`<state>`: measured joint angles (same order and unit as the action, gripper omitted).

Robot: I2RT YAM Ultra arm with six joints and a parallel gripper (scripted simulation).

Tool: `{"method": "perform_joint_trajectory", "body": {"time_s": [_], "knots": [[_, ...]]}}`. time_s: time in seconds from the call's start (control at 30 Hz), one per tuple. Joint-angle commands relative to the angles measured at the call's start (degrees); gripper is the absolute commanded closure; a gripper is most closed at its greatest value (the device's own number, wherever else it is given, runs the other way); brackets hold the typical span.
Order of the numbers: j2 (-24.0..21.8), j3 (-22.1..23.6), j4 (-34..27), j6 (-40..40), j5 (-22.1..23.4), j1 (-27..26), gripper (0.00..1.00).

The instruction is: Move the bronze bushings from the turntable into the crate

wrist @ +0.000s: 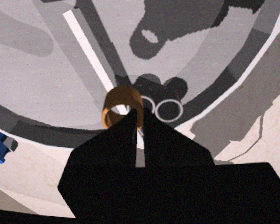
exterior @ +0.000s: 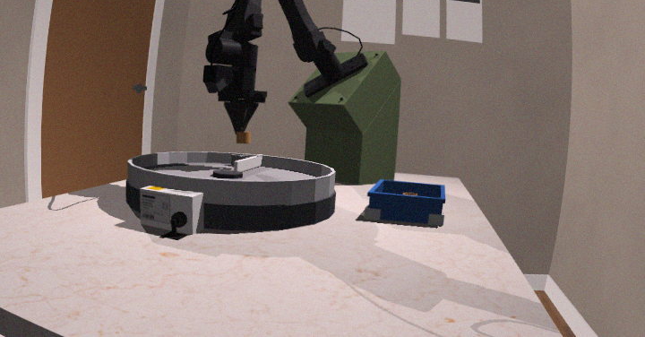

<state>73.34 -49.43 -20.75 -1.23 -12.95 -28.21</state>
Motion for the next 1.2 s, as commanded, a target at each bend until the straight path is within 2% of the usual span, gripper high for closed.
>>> {"method": "perform_joint_trajectory", "body": {"time_s": [0.0,0.6,0.73,0.93,1.0,1.03,1.07,1.17], "knots": [[-1.7,-1.7,-0.5,0.4,-0.6,0.5,1.0],[-0.7,-0.9,0.5,1.6,-1.6,2.1,1.0],[0.8,1.3,1.0,2.8,-2.9,4.0,1.0],[1.9,0.8,1.6,6.3,-6.1,8.7,1.0],[1.9,0.8,1.6,6.3,-6.1,8.7,1.0],[0.4,1.1,1.7,7.1,-6.8,9.7,1.0],[2.5,1.4,1.8,7.9,-7.5,10.8,1.0],[3.7,1.1,2.2,10.5,-9.8,14.3,1.0]]}}
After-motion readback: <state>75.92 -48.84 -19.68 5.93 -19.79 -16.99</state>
